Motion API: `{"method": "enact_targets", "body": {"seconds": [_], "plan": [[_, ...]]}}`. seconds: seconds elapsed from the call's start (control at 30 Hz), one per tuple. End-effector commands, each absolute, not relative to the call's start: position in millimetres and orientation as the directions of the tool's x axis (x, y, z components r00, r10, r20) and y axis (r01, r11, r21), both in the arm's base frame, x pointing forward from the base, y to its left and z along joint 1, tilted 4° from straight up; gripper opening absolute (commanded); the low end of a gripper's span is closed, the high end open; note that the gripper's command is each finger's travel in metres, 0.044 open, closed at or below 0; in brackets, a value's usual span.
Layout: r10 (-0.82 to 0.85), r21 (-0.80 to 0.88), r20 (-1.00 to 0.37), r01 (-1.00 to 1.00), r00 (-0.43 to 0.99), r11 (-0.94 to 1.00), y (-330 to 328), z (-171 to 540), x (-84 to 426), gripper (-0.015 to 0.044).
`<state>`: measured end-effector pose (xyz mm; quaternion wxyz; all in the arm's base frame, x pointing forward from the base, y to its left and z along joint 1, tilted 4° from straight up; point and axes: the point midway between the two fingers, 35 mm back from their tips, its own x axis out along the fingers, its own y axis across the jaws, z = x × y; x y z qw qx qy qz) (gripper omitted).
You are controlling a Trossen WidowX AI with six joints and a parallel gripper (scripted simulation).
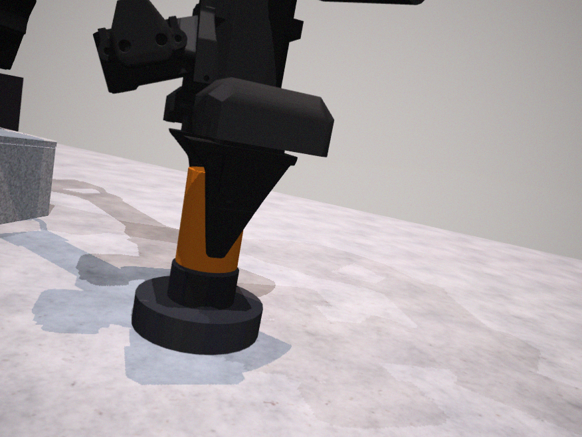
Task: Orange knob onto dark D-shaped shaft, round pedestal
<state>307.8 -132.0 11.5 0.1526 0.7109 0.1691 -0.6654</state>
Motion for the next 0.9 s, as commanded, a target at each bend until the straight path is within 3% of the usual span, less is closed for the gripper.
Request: {"method": "enact_targets", "body": {"seconds": [0.0,0.87], "plan": [[0.045,-0.018,-0.998,0.443,0.050,-0.896,-130.0,11.1,306.9,0.0000],[0.045,-0.022,-0.998,0.388,0.050,-0.921,-129.3,11.1,308.9,0.0000]]}}
